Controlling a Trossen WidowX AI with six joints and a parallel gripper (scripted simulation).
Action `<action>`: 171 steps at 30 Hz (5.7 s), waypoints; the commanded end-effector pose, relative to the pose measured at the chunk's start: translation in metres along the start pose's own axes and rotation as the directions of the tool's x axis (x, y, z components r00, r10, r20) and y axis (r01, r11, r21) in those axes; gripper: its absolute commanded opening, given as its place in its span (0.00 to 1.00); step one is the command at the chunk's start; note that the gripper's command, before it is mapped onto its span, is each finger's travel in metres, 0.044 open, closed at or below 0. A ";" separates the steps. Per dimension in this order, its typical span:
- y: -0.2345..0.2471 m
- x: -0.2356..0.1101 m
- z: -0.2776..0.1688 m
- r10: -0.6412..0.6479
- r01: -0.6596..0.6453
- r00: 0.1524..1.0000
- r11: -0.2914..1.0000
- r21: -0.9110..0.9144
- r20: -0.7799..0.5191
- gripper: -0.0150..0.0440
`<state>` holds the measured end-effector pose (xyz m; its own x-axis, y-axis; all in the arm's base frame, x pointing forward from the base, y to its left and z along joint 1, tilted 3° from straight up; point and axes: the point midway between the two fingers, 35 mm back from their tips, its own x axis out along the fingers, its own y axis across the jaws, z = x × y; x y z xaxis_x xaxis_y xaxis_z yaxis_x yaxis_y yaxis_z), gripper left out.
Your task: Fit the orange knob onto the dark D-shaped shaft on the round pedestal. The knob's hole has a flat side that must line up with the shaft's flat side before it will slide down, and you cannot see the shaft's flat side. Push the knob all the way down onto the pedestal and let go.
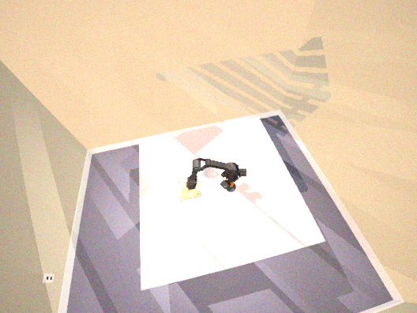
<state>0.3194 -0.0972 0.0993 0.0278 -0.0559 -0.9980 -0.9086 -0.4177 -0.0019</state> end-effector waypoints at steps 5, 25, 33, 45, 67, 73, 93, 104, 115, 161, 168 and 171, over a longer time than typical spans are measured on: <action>-0.001 -0.005 -0.001 -0.002 0.002 1.000 1.000 -0.013 -0.003 0.25; 0.000 0.000 0.000 -0.002 0.001 1.000 0.977 -0.212 -0.003 0.25; 0.000 0.000 -0.001 -0.002 0.001 1.000 0.977 -0.212 -0.003 0.25; -0.001 -0.001 -0.001 -0.002 0.001 1.000 0.977 -0.212 -0.003 0.25; 0.000 -0.001 0.000 -0.002 0.000 1.000 0.912 -0.411 -0.003 0.25; 0.000 0.000 0.000 -0.002 0.000 1.000 0.912 -0.411 -0.003 0.25; -0.001 -0.002 -0.001 -0.002 0.000 1.000 0.912 -0.411 -0.003 0.25; -0.001 -0.005 -0.001 -0.002 0.000 1.000 0.813 -0.583 -0.003 0.25; 0.000 0.000 0.000 -0.002 0.000 1.000 0.806 -0.592 -0.003 0.25; 0.001 -0.001 0.000 -0.002 0.003 1.000 0.898 0.439 -0.003 0.25; 0.001 -0.001 0.000 -0.002 0.004 1.000 0.591 0.807 -0.003 0.25; 0.000 -0.002 -0.001 -0.002 0.004 1.000 0.410 0.912 -0.004 0.25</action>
<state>0.3185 -0.0973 0.0998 0.0254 -0.0542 -0.9982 -0.9566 0.2887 -0.0401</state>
